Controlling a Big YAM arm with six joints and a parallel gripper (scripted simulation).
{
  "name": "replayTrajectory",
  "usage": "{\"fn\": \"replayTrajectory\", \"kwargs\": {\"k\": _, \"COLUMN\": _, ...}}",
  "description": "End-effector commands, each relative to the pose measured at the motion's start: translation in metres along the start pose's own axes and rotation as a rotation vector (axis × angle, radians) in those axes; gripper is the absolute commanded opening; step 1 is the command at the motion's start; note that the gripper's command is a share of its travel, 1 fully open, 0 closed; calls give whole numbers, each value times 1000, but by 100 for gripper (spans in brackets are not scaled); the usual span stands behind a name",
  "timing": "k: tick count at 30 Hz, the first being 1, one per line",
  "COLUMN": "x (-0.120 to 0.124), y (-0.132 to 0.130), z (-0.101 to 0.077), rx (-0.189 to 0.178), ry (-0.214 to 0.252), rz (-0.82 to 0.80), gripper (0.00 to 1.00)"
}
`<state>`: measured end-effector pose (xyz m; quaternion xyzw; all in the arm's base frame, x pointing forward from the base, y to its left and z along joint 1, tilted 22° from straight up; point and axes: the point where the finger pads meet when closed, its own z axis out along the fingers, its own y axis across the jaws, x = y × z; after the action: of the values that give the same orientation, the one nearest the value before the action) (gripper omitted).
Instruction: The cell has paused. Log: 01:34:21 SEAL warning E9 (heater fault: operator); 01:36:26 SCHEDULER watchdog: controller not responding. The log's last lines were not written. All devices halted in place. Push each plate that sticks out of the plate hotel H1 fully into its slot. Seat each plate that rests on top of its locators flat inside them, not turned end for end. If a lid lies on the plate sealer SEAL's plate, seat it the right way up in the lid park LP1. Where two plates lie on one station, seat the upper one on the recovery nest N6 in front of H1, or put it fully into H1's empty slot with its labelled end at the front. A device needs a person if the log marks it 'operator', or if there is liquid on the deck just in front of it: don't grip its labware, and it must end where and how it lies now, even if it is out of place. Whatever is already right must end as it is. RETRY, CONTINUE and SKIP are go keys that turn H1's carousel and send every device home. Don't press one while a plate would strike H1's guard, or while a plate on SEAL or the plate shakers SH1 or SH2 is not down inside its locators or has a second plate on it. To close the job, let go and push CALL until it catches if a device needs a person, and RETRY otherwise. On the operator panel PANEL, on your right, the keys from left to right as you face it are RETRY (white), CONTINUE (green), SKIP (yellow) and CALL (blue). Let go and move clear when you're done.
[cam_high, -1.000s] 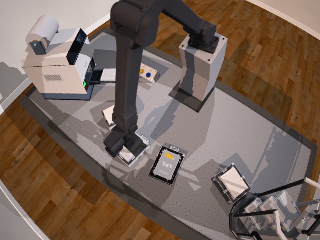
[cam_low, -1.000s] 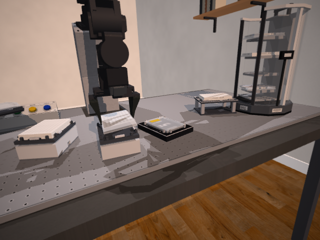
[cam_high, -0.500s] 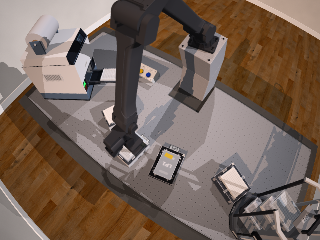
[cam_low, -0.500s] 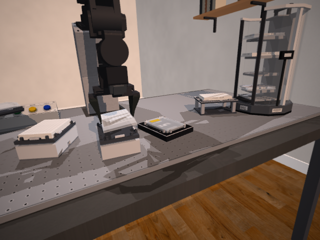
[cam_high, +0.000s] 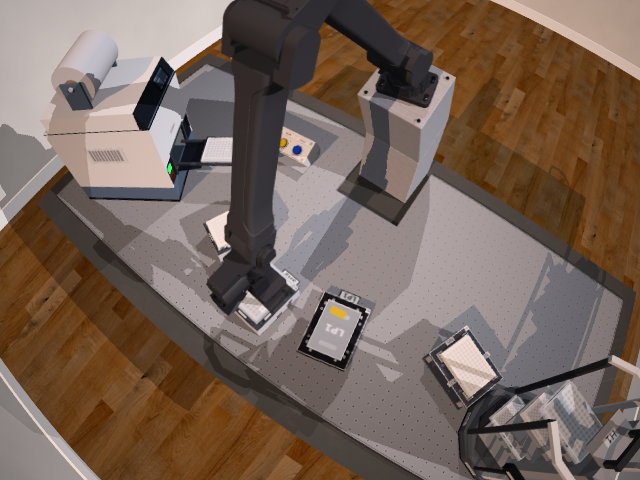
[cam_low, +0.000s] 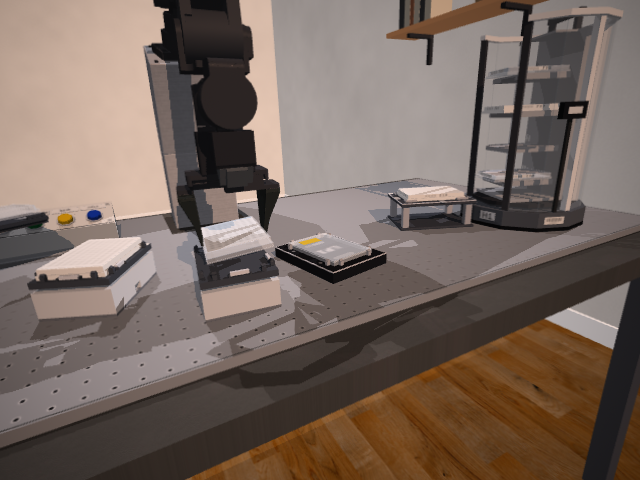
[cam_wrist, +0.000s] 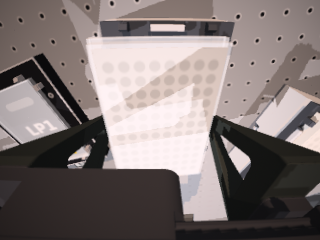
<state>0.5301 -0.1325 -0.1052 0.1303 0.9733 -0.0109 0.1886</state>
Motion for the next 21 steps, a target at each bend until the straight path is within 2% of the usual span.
{"fn": "replayTrajectory", "kwargs": {"k": 1, "x": -5, "y": 3, "z": -12, "rx": 0, "ry": -10, "rz": 2, "gripper": 84}}
{"fn": "replayTrajectory", "kwargs": {"k": 13, "x": -5, "y": 2, "z": -22, "rx": 1, "ry": -9, "rz": 2, "gripper": 84}}
{"fn": "replayTrajectory", "kwargs": {"k": 14, "x": 9, "y": 1, "z": -9, "rx": 2, "ry": 25, "rz": 2, "gripper": 84}}
{"fn": "replayTrajectory", "kwargs": {"k": 16, "x": -4, "y": 1, "z": -24, "rx": 1, "ry": -8, "rz": 2, "gripper": 84}}
{"fn": "replayTrajectory", "kwargs": {"k": 17, "x": -4, "y": 1, "z": -26, "rx": 1, "ry": -9, "rz": 2, "gripper": 84}}
{"fn": "replayTrajectory", "kwargs": {"k": 18, "x": -7, "y": 0, "z": -19, "rx": 1, "ry": -13, "rz": 0, "gripper": 84}}
{"fn": "replayTrajectory", "kwargs": {"k": 21, "x": -7, "y": 0, "z": -19, "rx": 1, "ry": -13, "rz": 0, "gripper": 84}}
